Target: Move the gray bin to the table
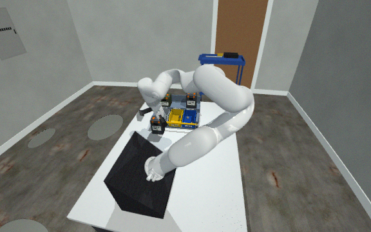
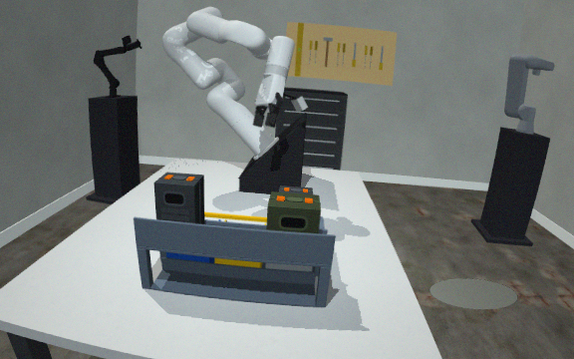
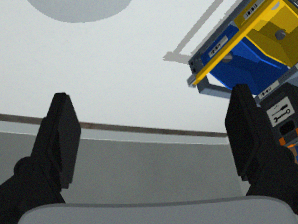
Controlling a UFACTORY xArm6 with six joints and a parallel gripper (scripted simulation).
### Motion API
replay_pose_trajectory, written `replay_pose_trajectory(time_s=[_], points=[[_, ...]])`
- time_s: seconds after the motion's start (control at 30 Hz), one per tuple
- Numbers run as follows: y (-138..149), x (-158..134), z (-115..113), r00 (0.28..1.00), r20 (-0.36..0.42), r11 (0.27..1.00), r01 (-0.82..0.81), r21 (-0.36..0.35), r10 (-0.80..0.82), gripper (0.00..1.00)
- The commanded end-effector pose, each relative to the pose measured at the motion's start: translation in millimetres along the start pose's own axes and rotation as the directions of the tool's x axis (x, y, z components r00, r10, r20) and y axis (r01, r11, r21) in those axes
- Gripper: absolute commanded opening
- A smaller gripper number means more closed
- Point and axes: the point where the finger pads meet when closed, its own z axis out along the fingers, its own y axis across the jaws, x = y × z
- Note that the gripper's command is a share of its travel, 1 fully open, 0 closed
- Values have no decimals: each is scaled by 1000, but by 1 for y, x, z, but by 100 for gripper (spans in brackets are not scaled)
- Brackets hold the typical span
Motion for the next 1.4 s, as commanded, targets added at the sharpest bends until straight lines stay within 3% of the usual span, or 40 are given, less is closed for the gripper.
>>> replay_pose_trajectory(time_s=[0.0,0.4,0.57,0.97,1.13,1.37], points=[[1,0,-1,980,0,979,201,-39,-201,100],[1,0,-1,980,0,979,201,-39,-201,100],[1,0,-1,898,15,894,440,-81,-440,100],[1,0,-1,898,15,894,440,-81,-440,100],[1,0,-1,759,39,751,650,-119,-650,100],[1,0,-1,759,39,751,650,-119,-650,100]])
